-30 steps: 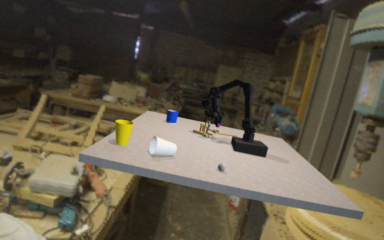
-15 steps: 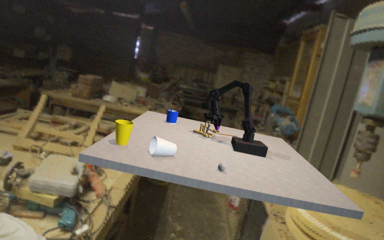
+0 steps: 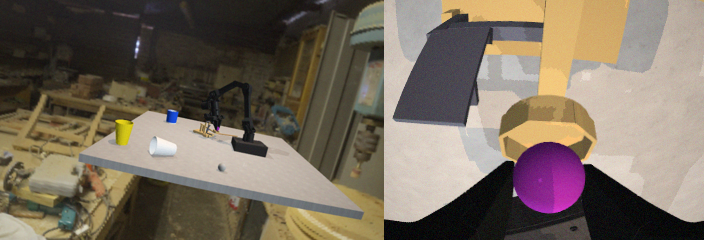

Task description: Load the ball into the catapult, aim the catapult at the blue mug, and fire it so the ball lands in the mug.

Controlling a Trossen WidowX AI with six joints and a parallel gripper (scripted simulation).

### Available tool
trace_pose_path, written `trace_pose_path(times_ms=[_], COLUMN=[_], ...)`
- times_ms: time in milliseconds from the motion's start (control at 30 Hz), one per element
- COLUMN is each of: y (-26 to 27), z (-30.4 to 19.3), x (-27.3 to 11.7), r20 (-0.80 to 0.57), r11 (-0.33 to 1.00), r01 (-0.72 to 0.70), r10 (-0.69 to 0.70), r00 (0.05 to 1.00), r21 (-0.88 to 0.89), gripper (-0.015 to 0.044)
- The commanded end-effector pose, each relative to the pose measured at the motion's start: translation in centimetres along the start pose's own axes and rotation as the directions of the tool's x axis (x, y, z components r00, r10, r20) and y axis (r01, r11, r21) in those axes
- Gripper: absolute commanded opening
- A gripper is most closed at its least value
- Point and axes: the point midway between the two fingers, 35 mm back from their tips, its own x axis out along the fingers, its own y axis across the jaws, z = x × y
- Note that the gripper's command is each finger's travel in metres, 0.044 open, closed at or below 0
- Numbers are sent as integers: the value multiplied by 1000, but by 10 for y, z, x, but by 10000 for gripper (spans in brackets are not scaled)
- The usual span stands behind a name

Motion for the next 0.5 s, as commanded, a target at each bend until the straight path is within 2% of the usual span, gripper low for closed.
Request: trace_pose_path(times_ms=[0,133,267,333,367,400,467], y=[0,0,0,-1,-1,-1,-1], z=[0,-2,-28,-41,-43,-29,-15], x=[-1,-13,-82,-104,-106,-87,-95], r20=[1,16,102,131,134,111,155], r11=[1000,1000,1000,1000,1000,1000,1000], r01=[0,-1,-8,-10,-10,-3,-7], r10=[0,1,8,11,11,4,8], r00=[1000,1000,995,991,991,994,988], r21=[0,-1,-5,-6,-6,-7,-5], gripper=[184,289,394,440,440,440,440])
